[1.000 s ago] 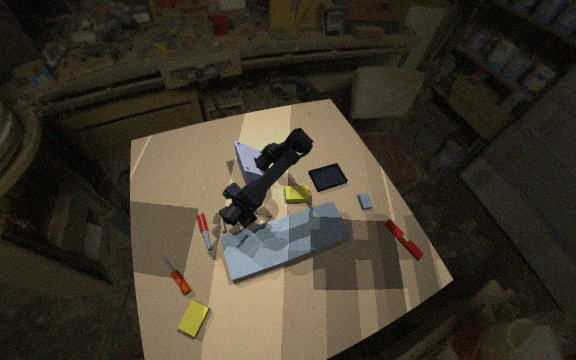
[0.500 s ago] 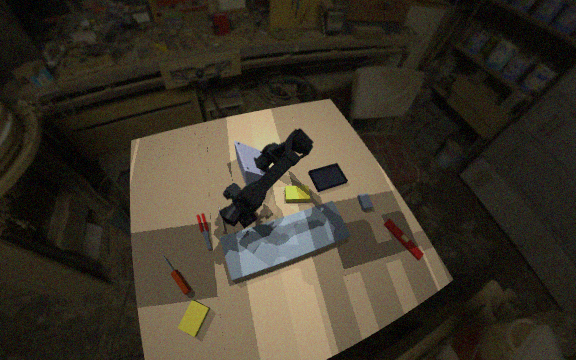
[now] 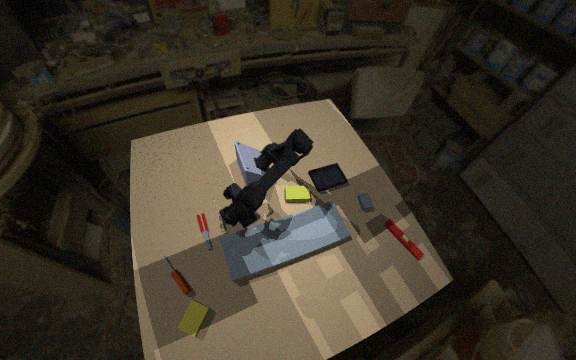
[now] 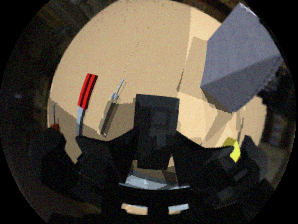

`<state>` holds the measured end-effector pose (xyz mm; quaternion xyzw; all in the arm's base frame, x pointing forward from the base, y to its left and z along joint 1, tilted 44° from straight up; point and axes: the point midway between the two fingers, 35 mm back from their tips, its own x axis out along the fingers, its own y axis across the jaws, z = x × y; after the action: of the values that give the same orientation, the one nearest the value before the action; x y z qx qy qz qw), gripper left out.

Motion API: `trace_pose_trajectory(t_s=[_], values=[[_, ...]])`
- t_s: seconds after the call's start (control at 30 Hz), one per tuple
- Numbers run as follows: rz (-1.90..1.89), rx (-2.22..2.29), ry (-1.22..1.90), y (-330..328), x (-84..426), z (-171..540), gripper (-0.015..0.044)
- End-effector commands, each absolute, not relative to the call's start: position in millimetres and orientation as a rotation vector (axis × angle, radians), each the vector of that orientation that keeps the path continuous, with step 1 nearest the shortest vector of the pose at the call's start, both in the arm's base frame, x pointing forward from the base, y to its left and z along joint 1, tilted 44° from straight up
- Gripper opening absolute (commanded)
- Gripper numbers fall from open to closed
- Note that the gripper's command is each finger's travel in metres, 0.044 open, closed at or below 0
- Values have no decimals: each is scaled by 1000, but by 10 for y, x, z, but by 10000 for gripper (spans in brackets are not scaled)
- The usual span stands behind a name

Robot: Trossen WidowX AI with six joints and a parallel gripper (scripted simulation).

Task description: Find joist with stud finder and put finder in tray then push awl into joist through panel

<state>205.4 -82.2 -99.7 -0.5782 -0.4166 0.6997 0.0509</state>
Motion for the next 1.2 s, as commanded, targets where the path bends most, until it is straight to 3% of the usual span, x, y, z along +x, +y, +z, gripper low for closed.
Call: trace_pose_trajectory(t_s=[0.0, 0.07, 0.3, 0.83, 1.17], values=[[2127, -1759, -1264, -814, 2053, -1001, 181], [2127, -1759, -1264, -814, 2053, -1001, 168], [2128, -1760, -1262, -1009, 2108, -822, 0], [2122, -1769, -1283, -1514, 2146, -257, 0], [1949, -1965, -1667, -1565, 2360, -311, 0]])
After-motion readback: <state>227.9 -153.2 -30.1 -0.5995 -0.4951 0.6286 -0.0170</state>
